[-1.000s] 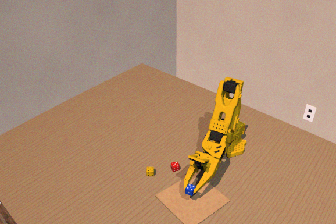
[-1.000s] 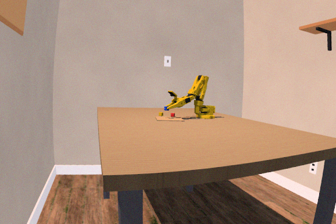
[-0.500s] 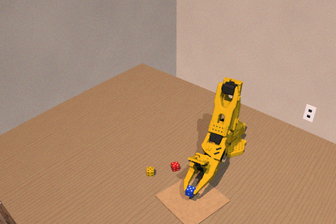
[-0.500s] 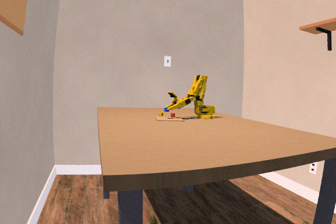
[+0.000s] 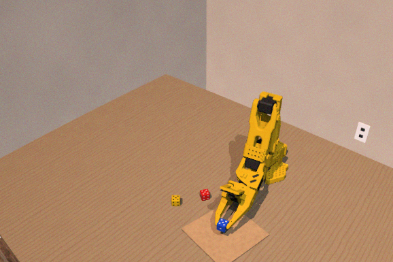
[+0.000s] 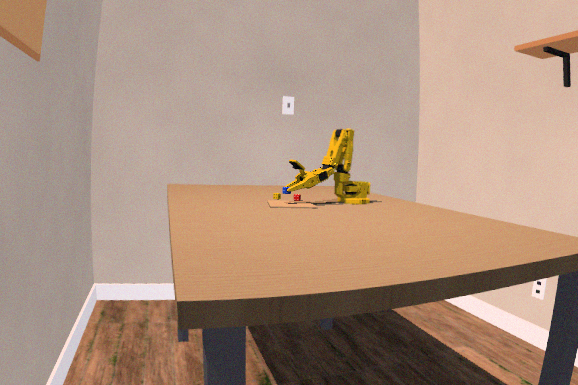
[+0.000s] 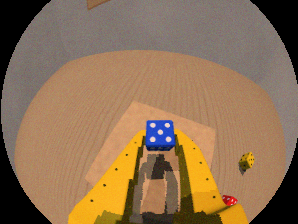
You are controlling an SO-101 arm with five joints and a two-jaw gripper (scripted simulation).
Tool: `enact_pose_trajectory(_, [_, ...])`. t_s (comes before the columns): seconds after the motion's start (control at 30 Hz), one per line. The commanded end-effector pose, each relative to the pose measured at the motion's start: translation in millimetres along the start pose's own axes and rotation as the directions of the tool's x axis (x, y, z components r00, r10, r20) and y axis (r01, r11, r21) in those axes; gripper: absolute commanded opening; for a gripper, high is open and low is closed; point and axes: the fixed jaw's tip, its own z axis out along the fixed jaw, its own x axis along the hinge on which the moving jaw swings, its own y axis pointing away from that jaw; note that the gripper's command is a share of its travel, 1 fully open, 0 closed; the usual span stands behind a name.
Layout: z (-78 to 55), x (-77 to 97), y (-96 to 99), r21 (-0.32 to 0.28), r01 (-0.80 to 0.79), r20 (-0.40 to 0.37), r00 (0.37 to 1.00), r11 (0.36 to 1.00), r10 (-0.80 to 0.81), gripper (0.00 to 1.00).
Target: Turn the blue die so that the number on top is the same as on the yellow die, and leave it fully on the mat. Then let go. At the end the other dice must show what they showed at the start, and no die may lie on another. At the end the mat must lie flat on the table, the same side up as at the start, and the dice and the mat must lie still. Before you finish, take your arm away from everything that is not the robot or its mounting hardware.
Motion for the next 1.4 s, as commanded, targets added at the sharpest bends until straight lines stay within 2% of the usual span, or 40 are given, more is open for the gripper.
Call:
enact_pose_trajectory(0.0, [4.5,-17.6,-1.2,0.004,-0.009,0.087,0.996,1.0,0.008,0.0])
enact_pose_trajectory(1.37, [11.3,-2.6,-1.2,0.004,-0.009,0.087,0.996,1.0,0.008,0.0])
